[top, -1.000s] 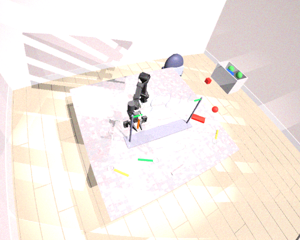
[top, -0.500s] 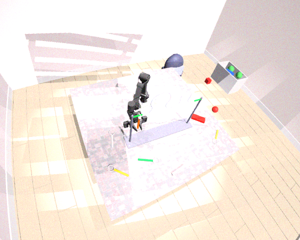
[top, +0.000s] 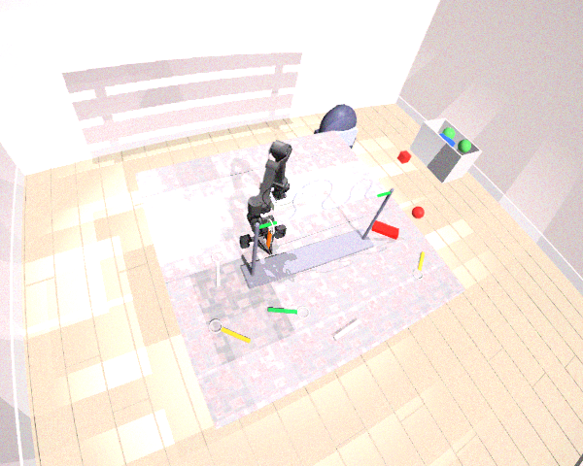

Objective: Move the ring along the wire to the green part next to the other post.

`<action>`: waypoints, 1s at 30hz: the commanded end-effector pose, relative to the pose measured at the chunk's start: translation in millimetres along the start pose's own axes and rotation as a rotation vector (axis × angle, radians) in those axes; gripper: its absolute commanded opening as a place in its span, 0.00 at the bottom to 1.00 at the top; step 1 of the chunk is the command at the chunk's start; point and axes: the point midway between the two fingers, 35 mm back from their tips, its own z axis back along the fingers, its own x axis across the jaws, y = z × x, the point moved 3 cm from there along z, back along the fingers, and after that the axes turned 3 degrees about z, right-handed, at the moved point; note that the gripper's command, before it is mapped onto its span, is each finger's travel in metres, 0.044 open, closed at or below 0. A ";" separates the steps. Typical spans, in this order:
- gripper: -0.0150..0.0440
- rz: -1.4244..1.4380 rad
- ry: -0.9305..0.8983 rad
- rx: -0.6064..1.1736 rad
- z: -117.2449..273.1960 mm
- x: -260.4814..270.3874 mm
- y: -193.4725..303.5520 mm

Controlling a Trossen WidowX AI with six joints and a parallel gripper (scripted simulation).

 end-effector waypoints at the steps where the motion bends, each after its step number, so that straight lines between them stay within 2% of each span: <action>1: 0.00 0.000 0.000 0.000 0.0 0.0 0.0; 30: 0.00 0.000 0.002 -0.001 -0.3 1.4 -15.9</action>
